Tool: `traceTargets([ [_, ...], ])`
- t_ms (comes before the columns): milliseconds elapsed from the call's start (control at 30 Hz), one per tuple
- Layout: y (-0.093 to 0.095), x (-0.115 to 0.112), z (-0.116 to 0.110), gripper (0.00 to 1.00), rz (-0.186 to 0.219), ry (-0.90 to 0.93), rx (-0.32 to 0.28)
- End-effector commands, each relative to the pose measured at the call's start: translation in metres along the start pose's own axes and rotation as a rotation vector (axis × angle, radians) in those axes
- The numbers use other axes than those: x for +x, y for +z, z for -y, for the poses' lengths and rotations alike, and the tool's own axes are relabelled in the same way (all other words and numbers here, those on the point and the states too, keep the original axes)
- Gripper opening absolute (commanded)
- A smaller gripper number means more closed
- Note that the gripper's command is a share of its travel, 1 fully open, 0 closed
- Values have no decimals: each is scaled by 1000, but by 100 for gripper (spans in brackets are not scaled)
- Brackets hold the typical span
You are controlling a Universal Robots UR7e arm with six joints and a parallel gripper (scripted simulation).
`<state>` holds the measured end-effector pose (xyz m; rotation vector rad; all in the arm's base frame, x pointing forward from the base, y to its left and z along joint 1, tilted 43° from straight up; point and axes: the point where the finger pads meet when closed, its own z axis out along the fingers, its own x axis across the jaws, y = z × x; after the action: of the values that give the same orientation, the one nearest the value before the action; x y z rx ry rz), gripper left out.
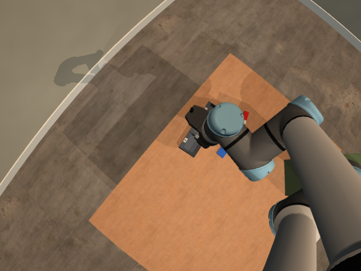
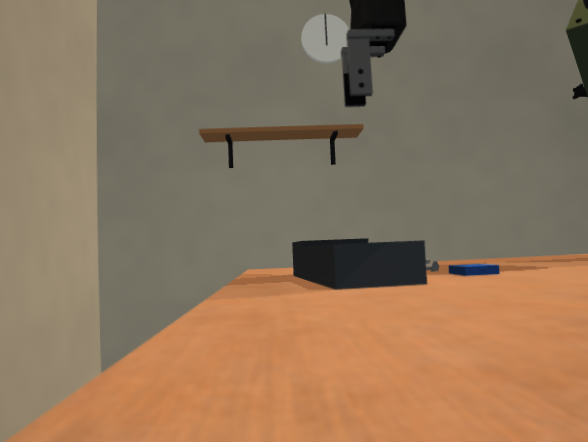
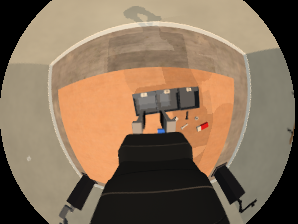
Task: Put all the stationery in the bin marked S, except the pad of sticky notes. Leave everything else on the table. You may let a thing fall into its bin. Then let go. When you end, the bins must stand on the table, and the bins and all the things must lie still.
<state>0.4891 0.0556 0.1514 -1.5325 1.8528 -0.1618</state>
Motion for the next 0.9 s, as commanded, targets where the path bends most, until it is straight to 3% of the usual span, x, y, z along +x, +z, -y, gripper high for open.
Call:
traceTargets([
  [0,24,20,-14,62,-3,156,7],
  [367,87,74,-53,62,3,482,-19],
  [433,87,74,-53,62,3,482,-19],
  [600,114,100,-71,62,4,670,-32],
  [867,114,105,-73,62,0,893,4],
])
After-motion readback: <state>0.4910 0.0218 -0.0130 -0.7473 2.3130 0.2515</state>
